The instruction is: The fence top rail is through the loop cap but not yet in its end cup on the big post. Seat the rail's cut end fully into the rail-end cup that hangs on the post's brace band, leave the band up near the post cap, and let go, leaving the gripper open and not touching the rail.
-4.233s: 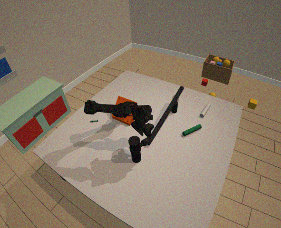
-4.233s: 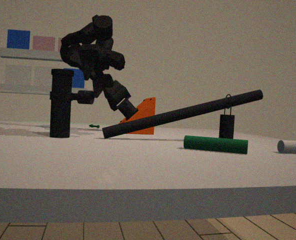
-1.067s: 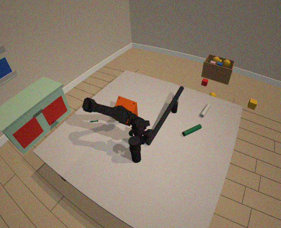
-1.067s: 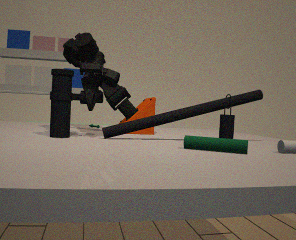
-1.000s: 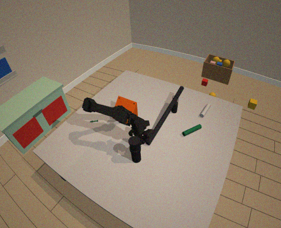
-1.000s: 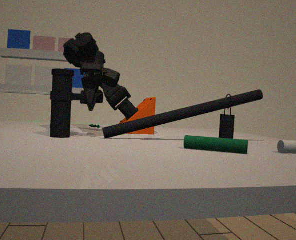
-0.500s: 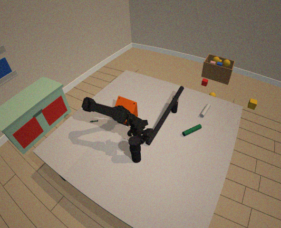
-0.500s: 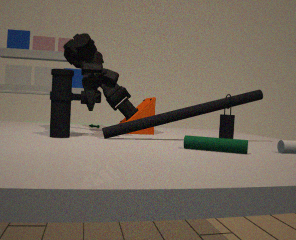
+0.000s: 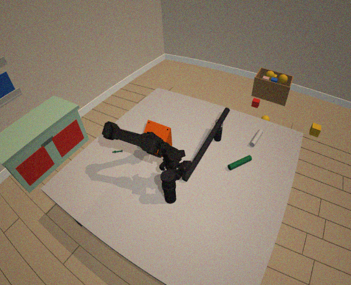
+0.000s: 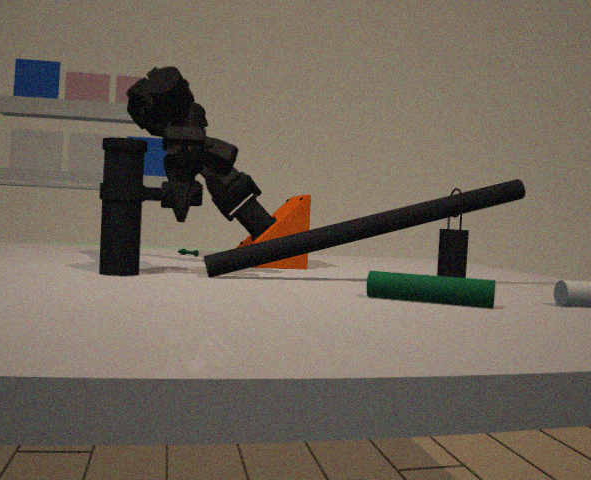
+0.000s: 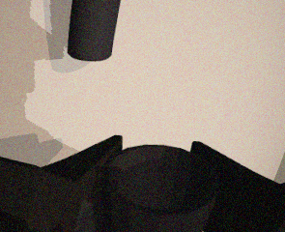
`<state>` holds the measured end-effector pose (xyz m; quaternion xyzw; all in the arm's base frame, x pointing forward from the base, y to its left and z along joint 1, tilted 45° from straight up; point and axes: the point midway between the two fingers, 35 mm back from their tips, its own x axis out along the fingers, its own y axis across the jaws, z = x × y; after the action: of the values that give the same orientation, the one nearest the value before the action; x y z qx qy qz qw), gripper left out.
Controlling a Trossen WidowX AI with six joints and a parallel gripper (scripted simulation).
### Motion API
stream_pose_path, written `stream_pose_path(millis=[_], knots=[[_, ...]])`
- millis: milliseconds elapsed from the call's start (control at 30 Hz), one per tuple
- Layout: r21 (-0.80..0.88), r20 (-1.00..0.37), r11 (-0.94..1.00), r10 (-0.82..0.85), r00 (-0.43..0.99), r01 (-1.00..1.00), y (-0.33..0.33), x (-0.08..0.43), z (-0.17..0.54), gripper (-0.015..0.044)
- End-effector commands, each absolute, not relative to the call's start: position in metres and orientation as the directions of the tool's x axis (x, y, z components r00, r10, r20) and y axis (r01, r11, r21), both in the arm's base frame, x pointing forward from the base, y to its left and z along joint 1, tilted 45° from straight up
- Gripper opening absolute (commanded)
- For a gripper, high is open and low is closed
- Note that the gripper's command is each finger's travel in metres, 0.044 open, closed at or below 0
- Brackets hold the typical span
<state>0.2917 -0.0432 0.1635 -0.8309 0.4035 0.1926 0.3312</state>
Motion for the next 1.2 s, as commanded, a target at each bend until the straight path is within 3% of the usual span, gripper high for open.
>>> stream_pose_path(millis=[0,33,600,1067,1167], knots=[[-0.395,-0.588,-0.455,-0.543,0.6,-0.798,-0.043,0.292,0.164,0.0],[-0.395,-0.588,-0.455,-0.543,0.6,-0.798,-0.043,0.292,0.164,0.0],[-0.392,-0.596,-0.451,-0.539,0.595,-0.801,-0.026,0.291,0.162,0.044],[-0.395,-0.6,-0.452,-0.533,0.597,-0.8,0.009,0.285,0.161,0.044],[-0.489,-0.613,-0.334,-0.526,0.589,-0.806,0.023,0.285,0.158,0.044]])
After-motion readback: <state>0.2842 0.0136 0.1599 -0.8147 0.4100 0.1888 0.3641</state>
